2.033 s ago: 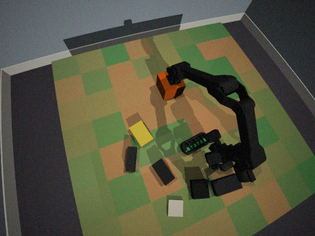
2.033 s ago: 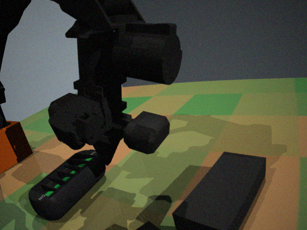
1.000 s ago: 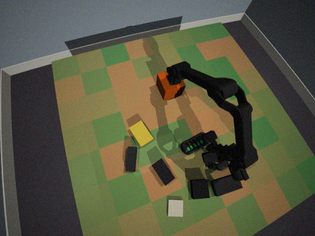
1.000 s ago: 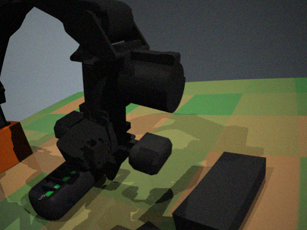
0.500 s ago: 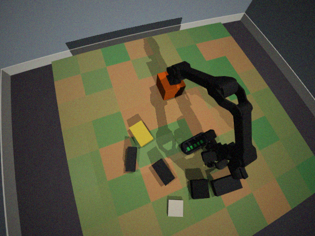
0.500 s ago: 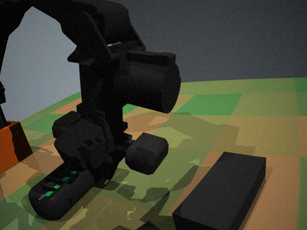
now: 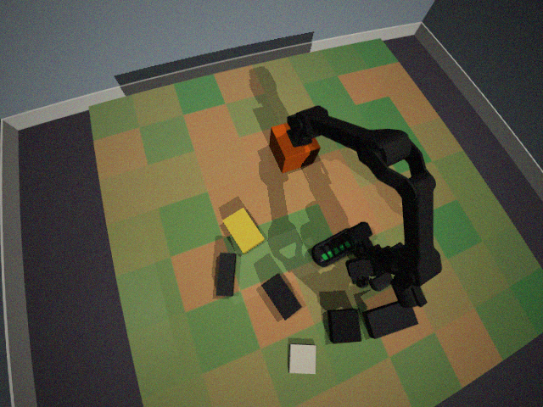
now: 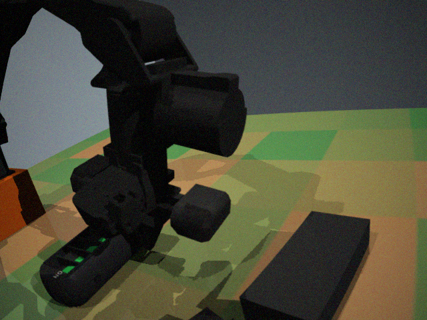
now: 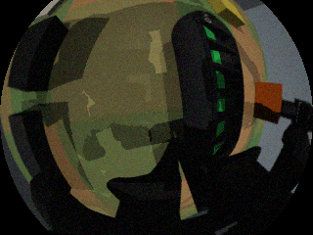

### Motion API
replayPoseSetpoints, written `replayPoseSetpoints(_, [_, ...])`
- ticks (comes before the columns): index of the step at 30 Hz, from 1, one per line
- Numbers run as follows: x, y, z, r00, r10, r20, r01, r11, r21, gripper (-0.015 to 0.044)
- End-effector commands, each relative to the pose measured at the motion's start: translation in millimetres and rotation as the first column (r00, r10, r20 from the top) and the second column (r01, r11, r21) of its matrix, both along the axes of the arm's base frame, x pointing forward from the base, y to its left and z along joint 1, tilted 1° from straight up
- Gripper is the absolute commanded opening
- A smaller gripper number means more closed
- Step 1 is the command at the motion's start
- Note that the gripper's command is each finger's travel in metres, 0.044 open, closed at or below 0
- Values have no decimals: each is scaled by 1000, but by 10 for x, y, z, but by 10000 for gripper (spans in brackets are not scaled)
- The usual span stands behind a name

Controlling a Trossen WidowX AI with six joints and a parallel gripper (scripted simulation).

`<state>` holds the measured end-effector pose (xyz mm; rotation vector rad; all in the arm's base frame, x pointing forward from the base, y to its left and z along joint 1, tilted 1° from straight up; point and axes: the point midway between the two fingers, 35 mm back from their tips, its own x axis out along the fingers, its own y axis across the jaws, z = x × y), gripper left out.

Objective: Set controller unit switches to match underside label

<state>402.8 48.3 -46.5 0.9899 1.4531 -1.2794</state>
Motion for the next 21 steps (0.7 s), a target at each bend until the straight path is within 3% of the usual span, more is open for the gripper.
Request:
replayPoseSetpoints(1, [-47,-11,-15,1000,-5,-10,5,1000,-6,0])
replayPoseSetpoints(21, [-270,-39,-28,1000,-5,-12,5,1000,-6,0])
